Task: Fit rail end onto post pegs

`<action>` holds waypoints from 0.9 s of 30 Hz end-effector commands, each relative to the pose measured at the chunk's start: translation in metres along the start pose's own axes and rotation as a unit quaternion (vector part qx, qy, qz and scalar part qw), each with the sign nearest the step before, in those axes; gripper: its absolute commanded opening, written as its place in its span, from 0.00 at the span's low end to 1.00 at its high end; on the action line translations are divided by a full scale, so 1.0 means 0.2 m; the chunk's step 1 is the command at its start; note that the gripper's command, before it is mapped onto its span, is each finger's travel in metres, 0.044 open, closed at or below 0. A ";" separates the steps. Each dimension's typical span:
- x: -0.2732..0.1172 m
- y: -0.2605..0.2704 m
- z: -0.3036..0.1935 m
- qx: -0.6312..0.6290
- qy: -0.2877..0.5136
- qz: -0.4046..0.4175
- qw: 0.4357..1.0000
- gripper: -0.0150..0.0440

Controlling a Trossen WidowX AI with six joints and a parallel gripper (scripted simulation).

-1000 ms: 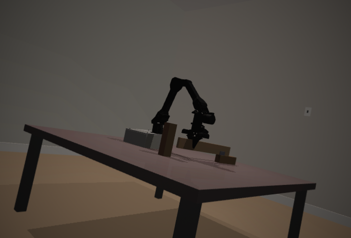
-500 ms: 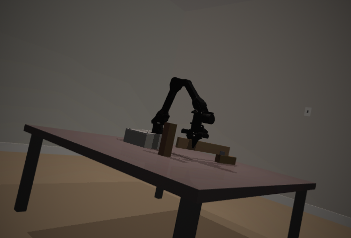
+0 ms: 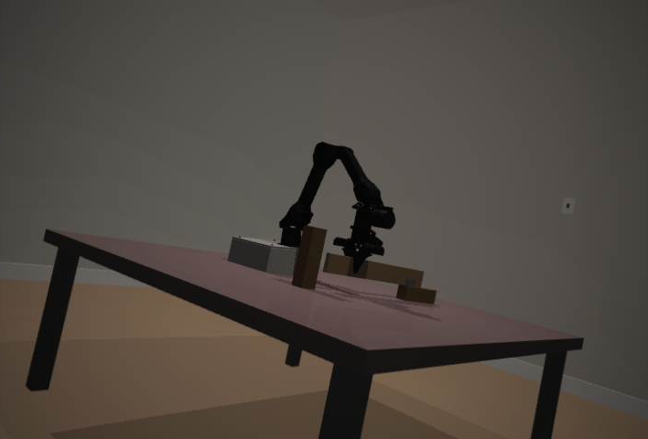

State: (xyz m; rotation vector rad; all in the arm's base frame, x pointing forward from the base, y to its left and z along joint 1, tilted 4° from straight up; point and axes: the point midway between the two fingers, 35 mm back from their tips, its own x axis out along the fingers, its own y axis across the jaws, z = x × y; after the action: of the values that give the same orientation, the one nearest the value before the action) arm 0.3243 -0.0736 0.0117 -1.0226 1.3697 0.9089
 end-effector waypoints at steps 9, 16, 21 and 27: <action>0.00 0.00 -0.02 -0.001 0.000 -0.001 1.000 0.25; 0.00 0.00 -0.03 -0.001 0.000 -0.001 1.000 0.25; 0.00 0.00 -0.04 -0.001 0.000 -0.001 1.000 0.25; -0.01 0.00 -0.05 -0.001 0.000 -0.001 1.000 0.25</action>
State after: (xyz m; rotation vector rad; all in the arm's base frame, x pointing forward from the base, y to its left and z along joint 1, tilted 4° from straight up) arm 0.3219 -0.0819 0.0123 -1.0242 1.3707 0.9075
